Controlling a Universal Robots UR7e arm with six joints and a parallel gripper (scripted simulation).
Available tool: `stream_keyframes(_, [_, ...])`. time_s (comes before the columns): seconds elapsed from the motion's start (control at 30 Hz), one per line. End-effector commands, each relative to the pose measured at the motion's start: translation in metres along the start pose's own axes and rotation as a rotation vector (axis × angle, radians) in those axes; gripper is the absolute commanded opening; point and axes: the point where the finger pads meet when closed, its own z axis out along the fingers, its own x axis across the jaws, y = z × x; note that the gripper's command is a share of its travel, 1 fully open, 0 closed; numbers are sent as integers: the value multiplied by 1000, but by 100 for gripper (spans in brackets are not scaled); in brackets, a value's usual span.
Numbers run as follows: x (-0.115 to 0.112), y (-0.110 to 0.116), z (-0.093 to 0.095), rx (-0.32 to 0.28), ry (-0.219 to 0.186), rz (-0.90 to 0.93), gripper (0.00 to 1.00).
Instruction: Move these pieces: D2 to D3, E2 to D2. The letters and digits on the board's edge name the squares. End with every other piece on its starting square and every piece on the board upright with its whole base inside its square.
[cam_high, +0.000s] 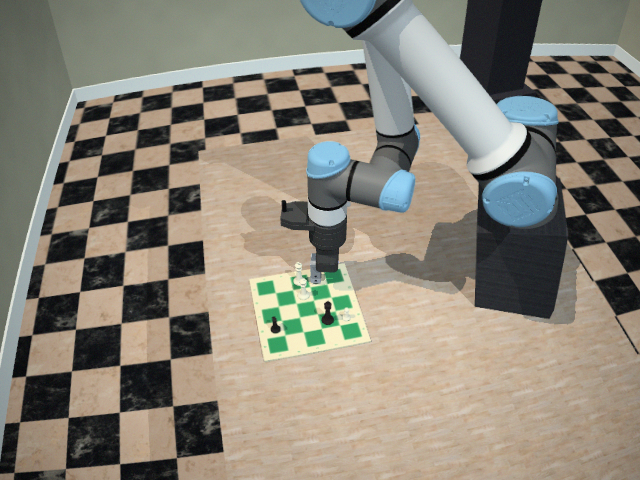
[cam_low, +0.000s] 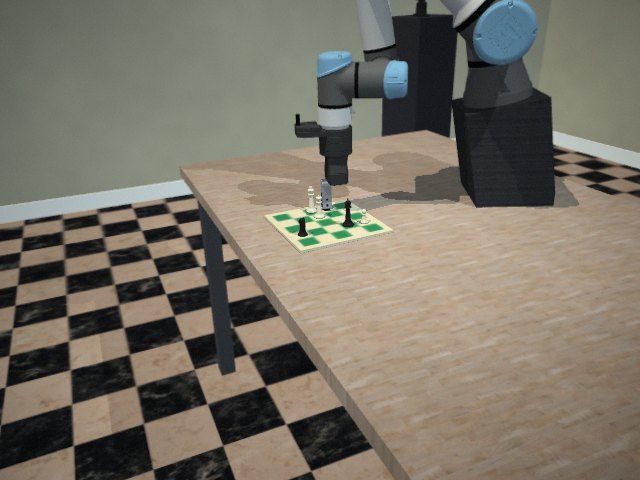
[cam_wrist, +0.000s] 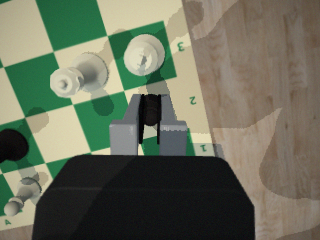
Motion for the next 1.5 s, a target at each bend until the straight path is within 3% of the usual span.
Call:
stream_keyframes(0.0, [0,0,0,1,0,0,0])
stream_keyframes(0.97, [0,0,-2,1,0,0,0])
stream_keyframes(1.47, [0,0,-29,1,0,0,0])
